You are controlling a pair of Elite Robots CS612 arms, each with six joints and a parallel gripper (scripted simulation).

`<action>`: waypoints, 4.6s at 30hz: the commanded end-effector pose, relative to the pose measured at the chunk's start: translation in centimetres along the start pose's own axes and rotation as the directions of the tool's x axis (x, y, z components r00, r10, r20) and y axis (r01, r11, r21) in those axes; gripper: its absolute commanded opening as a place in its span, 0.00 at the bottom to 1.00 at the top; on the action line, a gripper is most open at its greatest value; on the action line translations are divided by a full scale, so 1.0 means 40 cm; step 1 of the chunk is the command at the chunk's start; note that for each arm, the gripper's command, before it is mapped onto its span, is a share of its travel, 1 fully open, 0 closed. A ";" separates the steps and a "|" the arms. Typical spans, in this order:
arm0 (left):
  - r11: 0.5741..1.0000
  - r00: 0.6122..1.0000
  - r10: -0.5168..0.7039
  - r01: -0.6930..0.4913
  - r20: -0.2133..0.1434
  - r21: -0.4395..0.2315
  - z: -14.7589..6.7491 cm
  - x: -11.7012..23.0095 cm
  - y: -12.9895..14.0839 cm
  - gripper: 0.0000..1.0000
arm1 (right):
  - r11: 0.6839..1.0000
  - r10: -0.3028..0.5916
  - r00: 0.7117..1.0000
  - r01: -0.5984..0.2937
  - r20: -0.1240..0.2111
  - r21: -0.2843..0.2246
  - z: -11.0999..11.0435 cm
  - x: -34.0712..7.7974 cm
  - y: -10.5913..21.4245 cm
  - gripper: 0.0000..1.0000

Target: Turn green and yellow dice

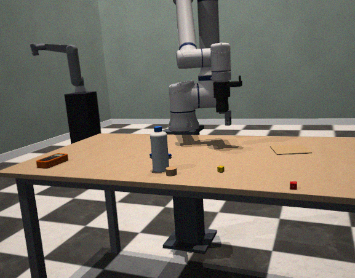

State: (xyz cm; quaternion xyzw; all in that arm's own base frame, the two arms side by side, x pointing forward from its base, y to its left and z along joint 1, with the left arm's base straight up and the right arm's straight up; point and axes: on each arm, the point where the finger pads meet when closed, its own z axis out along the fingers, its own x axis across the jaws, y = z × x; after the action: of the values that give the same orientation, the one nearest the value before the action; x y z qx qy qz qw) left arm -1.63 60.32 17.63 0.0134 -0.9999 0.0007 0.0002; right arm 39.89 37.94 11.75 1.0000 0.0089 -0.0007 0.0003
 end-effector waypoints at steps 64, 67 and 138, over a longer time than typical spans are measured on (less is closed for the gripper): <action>1.000 1.000 0.000 0.000 0.000 -0.001 -0.002 0.000 0.001 1.00 | 0.572 -0.820 0.572 0.820 -0.001 -0.001 0.026 0.072 -0.628 0.40; 1.000 1.000 0.000 0.000 0.000 -0.001 -0.002 0.000 0.001 1.00 | 0.572 -0.820 0.572 0.820 -0.001 -0.001 0.047 0.072 -0.628 0.40; 1.000 1.000 0.000 0.000 0.000 -0.001 -0.002 0.000 0.001 1.00 | 0.572 -0.820 0.572 0.820 -0.001 -0.001 0.232 0.073 -0.629 0.40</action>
State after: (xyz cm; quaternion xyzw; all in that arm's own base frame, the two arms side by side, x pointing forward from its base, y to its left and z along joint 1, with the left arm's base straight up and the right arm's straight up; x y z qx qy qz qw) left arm -1.63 60.32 17.63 0.0134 -0.9999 0.0007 0.0002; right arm 42.27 63.06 2.34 0.8824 0.4704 -0.0010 0.0003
